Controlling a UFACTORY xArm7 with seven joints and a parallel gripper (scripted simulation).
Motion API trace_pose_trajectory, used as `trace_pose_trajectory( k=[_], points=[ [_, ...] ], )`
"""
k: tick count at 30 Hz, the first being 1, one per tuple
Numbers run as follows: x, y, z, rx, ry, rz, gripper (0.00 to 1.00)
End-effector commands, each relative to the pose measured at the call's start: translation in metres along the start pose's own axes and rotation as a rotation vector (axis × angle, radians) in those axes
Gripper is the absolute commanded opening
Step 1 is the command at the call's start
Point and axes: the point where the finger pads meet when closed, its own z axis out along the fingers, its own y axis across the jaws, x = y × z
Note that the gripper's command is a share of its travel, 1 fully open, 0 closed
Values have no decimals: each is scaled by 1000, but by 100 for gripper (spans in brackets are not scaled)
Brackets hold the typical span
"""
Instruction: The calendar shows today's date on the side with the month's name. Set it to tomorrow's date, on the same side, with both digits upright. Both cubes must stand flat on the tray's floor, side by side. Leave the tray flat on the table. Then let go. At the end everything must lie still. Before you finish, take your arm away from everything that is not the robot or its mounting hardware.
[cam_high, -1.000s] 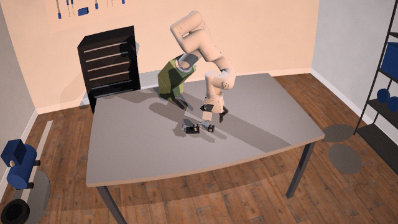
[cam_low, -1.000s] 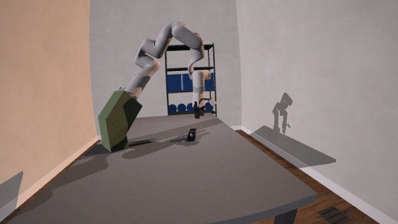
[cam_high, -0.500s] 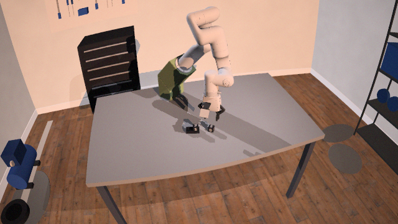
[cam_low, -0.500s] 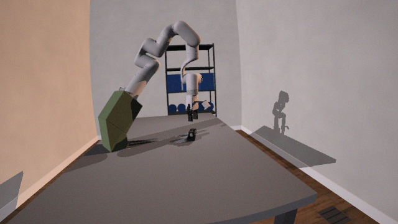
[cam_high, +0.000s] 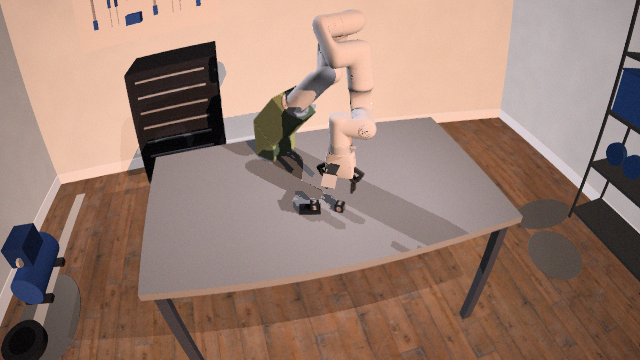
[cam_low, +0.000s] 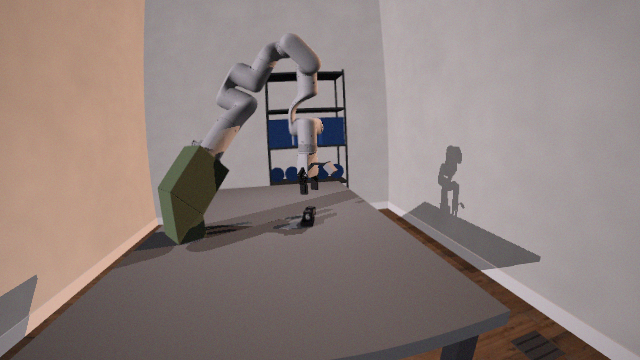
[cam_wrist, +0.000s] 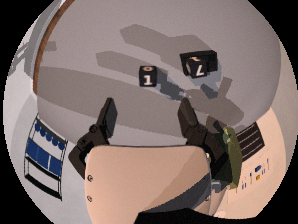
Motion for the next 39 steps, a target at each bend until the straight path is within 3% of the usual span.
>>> trace_pose_trajectory(
  k=[1, 12, 39],
  points=[
    [0, 0, 0, 1, 3, 0, 100],
    [1, 1, 0, -3, 1, -56, 100],
    [7, 18, -4, -35, -27, -947, 100]
  ],
)
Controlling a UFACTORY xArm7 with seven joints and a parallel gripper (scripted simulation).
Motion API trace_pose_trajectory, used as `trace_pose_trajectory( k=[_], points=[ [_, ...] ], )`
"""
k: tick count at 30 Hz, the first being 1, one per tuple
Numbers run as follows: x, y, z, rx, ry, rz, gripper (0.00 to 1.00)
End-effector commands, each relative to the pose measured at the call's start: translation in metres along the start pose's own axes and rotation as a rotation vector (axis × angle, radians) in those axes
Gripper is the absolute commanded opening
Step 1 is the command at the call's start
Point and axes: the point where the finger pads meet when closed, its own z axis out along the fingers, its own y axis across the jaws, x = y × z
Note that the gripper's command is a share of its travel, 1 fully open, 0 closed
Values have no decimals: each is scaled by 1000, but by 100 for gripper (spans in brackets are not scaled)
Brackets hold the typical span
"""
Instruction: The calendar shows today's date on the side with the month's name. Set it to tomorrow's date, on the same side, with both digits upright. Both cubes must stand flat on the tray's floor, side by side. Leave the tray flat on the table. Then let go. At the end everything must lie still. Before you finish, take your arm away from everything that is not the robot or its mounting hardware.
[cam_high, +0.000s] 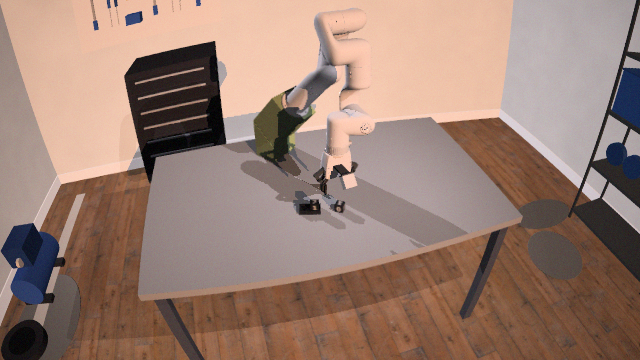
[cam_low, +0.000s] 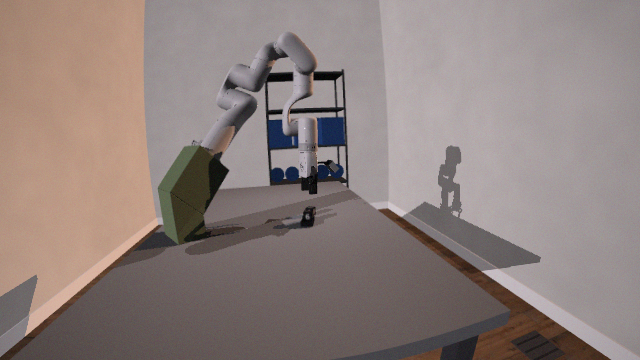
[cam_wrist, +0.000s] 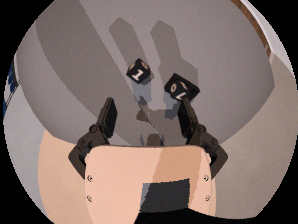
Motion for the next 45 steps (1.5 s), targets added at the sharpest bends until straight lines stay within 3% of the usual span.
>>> trace_pose_trajectory(
  k=[1, 3, 4, 17, 19, 20, 45],
  points=[
    [0, 2, -1, 2, -1, -140, 100],
    [0, 2, -1, 2, -1, -141, 100],
    [0, 4, -1, 0, -3, -259, 100],
    [-1, 6, -2, -4, -9, -665, 100],
    [-1, 6, -2, -4, -9, -665, 100],
    [-1, 6, -2, -4, -9, -761, 100],
    [3, 2, -3, -7, 2, -1540, 100]
  ],
)
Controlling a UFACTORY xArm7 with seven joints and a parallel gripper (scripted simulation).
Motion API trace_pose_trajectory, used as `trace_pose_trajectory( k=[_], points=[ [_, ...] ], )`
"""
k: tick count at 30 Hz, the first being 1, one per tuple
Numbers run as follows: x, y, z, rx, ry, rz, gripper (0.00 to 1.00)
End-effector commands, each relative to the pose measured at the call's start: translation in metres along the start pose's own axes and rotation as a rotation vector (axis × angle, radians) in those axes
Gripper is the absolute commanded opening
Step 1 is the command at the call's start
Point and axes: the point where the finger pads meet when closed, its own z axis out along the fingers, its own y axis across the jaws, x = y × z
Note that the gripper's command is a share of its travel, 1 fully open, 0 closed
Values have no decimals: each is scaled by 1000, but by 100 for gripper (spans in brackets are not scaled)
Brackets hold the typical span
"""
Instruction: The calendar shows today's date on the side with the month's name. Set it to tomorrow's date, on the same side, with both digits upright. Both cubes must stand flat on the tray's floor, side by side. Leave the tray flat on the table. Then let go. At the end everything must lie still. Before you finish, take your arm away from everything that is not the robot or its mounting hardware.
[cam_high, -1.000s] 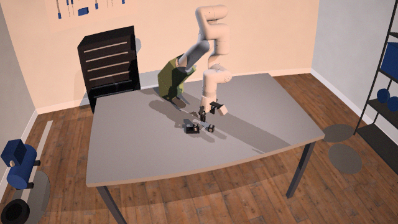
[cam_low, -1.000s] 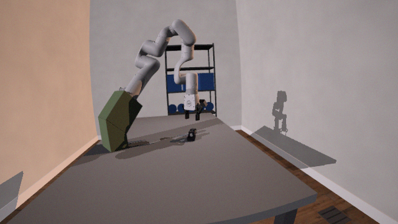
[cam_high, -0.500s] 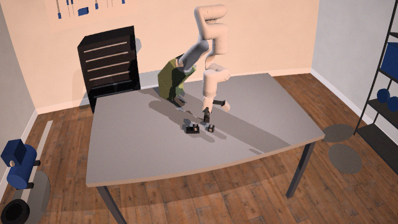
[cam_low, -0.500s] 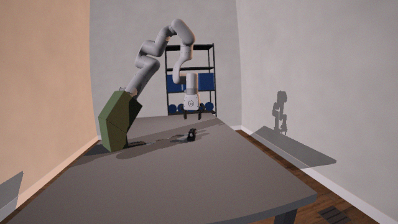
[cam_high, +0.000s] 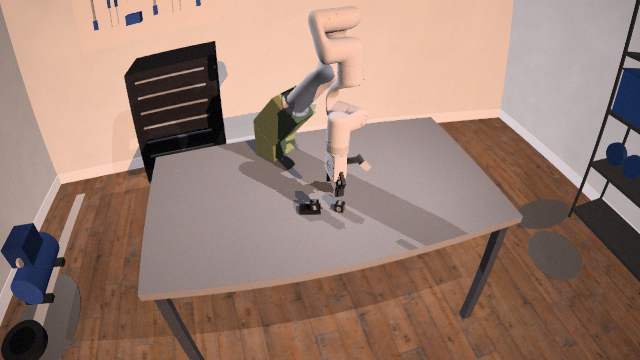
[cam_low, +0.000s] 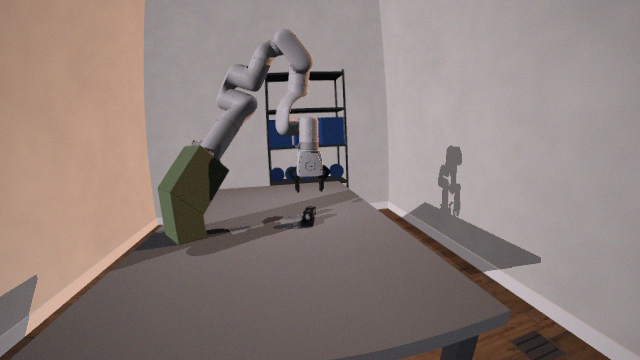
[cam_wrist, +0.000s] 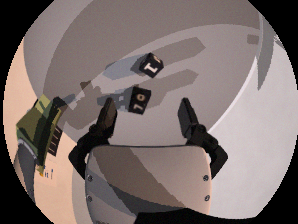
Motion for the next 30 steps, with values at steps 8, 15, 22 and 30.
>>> trace_pose_trajectory(
  k=[8, 15, 22, 30],
  points=[
    [4, 2, -1, -20, 11, -306, 100],
    [9, 2, -1, -32, 15, -570, 100],
    [15, 3, -2, -47, 19, -807, 100],
    [19, 3, -3, -55, 20, -929, 100]
  ],
)
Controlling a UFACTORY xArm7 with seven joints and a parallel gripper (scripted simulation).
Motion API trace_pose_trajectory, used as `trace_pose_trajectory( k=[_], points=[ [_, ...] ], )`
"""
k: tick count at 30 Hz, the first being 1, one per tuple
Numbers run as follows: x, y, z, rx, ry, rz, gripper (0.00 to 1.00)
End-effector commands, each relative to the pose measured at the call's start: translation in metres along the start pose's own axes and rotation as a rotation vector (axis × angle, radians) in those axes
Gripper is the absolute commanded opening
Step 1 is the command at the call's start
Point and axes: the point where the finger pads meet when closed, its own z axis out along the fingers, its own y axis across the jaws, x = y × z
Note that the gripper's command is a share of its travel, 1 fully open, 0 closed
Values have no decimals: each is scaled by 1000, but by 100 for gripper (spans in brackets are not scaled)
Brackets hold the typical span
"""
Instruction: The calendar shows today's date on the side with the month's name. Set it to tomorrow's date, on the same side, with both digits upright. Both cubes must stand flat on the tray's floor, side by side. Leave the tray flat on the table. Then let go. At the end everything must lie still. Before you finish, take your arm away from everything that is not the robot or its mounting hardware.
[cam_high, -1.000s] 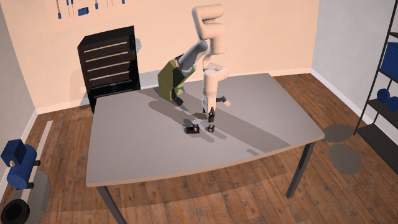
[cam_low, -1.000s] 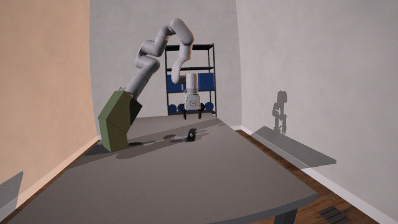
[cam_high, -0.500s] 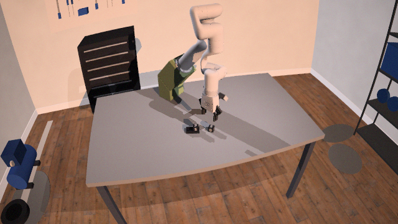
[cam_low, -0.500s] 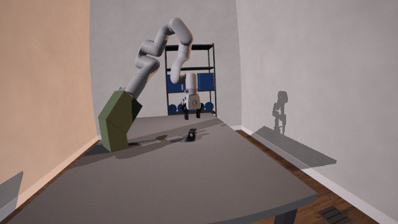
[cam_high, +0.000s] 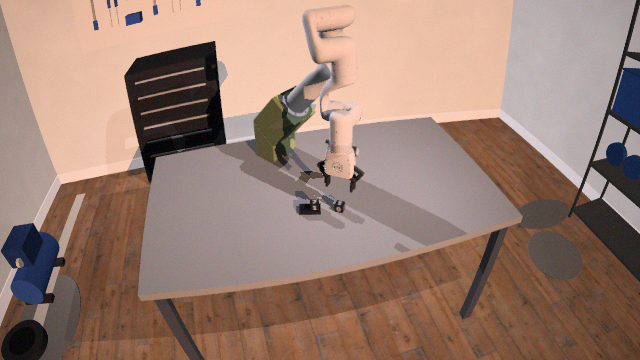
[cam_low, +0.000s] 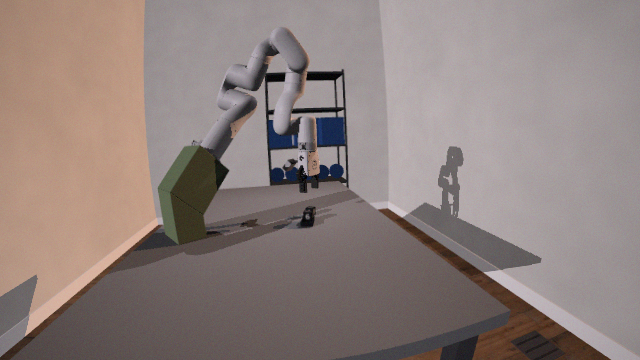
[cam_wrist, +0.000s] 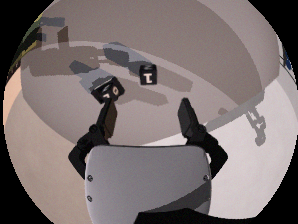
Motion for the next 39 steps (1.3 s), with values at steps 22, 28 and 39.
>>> trace_pose_trajectory(
  k=[22, 28, 39],
  points=[
    [0, 1, 0, -10, 0, -57, 49],
    [0, 1, 0, -10, 0, -57, 49],
    [0, 1, 0, -10, 0, -57, 49]
  ],
)
